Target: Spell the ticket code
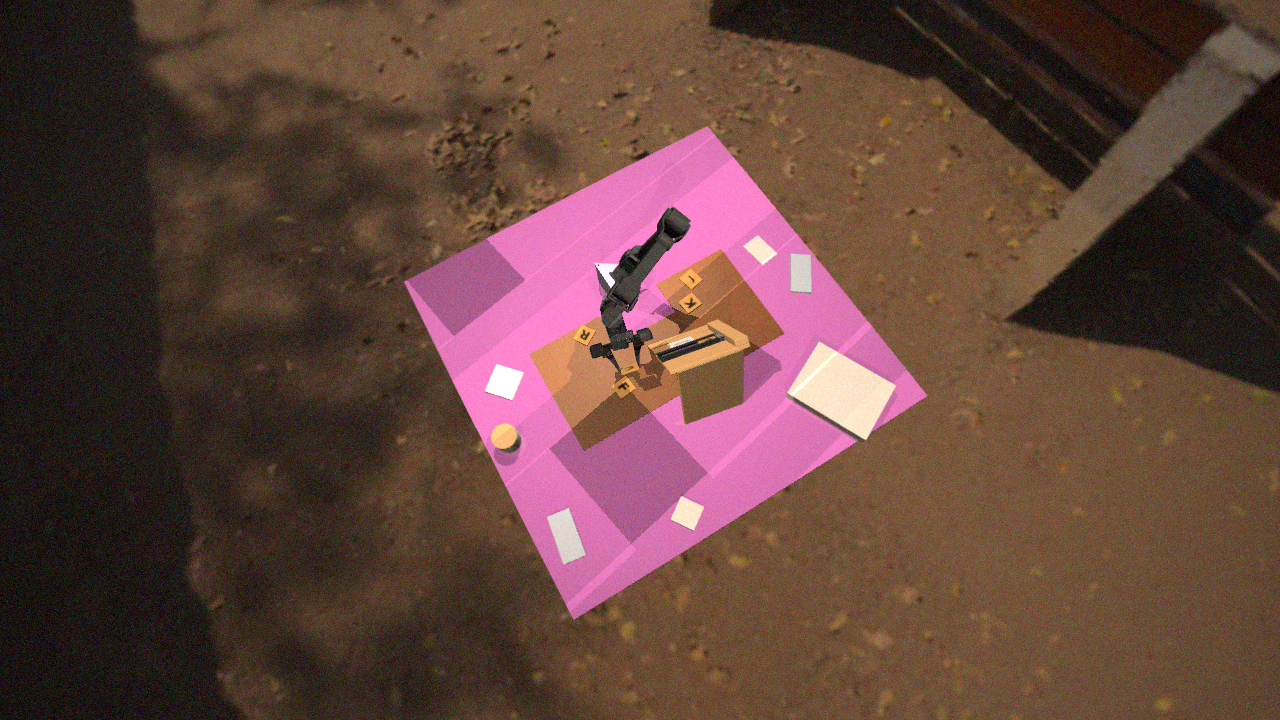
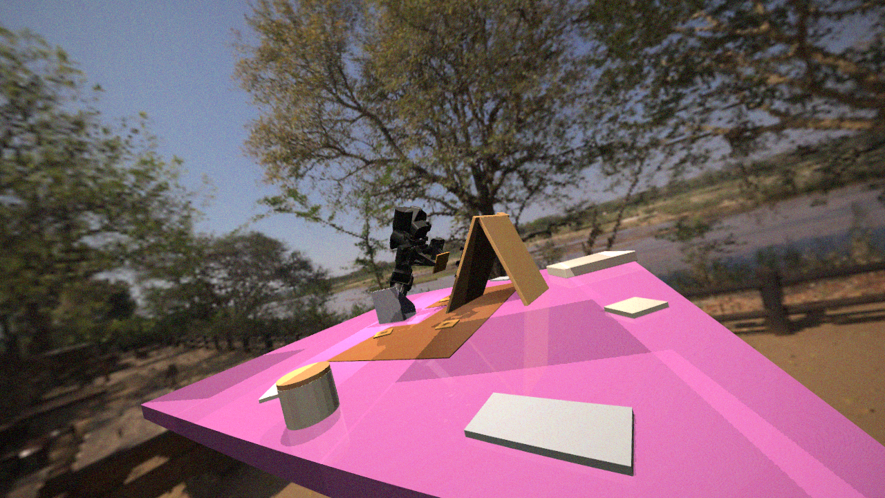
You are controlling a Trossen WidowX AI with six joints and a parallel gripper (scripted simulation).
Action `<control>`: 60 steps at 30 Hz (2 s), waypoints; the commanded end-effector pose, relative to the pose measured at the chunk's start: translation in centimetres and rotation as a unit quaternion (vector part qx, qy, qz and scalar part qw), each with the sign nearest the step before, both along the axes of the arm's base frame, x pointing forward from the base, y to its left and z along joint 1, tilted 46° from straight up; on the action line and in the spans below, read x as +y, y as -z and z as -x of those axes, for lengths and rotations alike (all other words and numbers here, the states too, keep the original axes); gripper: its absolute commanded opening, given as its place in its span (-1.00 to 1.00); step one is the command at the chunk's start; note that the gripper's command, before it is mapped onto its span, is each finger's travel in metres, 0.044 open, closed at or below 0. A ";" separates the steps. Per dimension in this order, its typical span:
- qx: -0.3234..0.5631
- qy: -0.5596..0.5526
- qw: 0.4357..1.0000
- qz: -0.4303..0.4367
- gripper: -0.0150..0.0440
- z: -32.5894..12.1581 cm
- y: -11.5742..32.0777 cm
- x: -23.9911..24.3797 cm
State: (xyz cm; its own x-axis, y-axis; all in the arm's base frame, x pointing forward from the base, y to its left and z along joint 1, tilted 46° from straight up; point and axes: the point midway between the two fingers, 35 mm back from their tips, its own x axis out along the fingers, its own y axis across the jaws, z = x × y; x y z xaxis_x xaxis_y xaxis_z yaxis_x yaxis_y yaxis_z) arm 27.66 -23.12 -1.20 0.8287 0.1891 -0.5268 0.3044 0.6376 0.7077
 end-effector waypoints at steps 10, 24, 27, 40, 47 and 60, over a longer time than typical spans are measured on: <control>-0.010 -0.008 1.000 0.017 -0.49 0.0 -0.4 0.1; -0.010 -0.008 1.000 0.017 -0.49 -0.3 -0.9 0.5; -0.010 -0.008 1.000 0.017 -0.49 -0.3 -1.0 0.6; -0.010 -0.008 1.000 0.016 -0.49 -0.5 -1.5 1.0; -0.010 -0.008 1.000 0.016 -0.49 -0.6 -1.7 1.3; -0.010 -0.008 1.000 0.016 -0.49 -0.8 -2.2 1.7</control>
State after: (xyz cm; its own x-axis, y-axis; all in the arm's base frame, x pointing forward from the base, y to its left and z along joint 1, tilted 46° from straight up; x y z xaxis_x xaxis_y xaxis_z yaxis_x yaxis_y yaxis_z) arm 28.37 -21.46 0.77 0.8360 0.1904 -0.5146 0.2773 0.6627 0.6957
